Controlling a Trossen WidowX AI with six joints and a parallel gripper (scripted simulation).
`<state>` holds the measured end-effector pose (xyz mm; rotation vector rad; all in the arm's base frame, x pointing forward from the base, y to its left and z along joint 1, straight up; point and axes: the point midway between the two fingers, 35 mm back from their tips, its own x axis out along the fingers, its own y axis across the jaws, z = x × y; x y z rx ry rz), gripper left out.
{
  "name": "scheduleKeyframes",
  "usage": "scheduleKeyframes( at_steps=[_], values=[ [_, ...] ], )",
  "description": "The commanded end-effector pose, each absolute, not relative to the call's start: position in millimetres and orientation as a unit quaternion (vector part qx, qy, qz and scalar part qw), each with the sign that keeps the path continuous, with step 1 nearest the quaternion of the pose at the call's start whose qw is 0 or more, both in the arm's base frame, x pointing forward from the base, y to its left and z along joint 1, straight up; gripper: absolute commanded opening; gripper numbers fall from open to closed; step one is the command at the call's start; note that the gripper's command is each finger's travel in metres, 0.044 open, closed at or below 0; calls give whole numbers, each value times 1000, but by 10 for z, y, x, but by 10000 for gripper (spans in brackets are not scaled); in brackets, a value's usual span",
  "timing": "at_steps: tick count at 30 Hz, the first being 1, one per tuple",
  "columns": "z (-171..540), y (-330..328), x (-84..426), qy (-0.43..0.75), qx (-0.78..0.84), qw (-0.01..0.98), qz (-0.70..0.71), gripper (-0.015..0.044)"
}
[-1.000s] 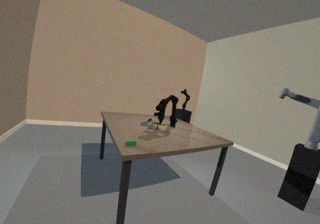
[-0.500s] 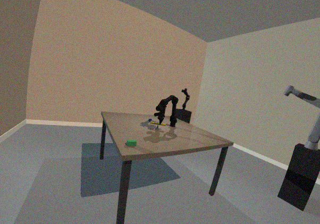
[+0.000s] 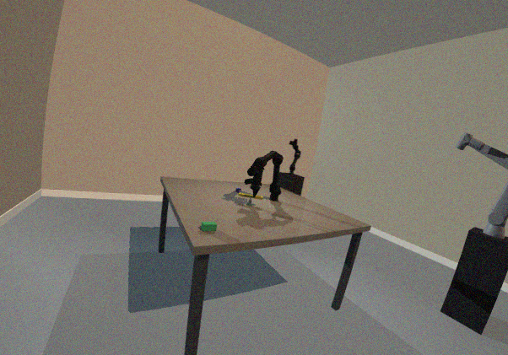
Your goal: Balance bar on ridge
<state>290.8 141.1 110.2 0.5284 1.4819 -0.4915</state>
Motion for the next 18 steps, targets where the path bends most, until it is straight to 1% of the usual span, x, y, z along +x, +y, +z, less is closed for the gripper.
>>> scheduleKeyframes(
  at_steps=[1,18],
  values=[
    [1085,1411,2900,661,237,677,-221,0],
    [1071,1411,2901,661,237,677,-221,0]
  ],
)
